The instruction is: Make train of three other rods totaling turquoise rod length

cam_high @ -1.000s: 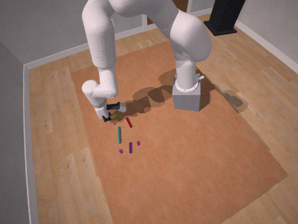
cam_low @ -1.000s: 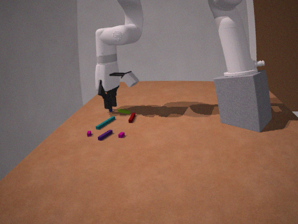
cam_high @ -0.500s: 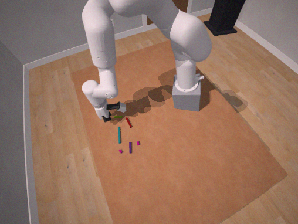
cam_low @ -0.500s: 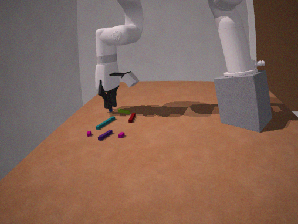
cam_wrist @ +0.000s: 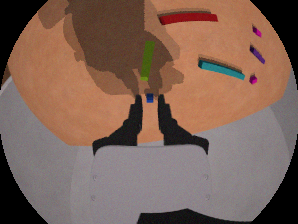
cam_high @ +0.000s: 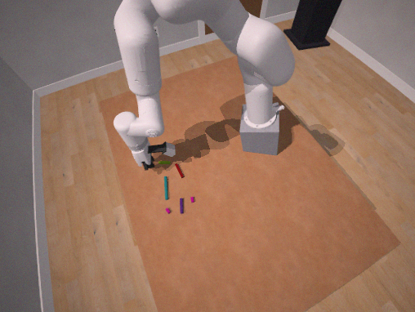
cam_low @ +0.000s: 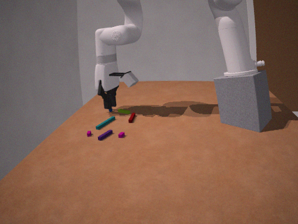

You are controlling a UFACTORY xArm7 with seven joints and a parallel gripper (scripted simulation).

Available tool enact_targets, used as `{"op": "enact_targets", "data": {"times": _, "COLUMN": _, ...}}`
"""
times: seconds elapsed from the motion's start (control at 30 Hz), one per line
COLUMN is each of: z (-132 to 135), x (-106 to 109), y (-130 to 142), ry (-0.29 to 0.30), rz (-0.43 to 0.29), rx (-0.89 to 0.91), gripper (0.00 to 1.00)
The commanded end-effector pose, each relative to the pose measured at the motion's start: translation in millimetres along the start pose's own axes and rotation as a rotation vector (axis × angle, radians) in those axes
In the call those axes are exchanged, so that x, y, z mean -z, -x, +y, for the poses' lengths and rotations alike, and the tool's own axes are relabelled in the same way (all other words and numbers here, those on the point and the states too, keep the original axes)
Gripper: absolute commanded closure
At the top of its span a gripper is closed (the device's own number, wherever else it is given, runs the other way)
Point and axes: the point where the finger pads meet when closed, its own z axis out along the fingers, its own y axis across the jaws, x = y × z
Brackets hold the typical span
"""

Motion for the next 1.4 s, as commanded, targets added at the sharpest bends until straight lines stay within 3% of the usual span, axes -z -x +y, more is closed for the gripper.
{"op": "enact_targets", "data": {"times": 0.0, "z": 0.4, "x": 1.1, "y": 1.6, "ry": 0.001, "rz": -0.003, "rx": 0.000, "gripper": 0.76}}
{"op": "enact_targets", "data": {"times": 1.37, "z": 0.4, "x": -3.4, "y": 1.6, "ry": 0.001, "rz": -0.003, "rx": 0.000, "gripper": 0.76}}
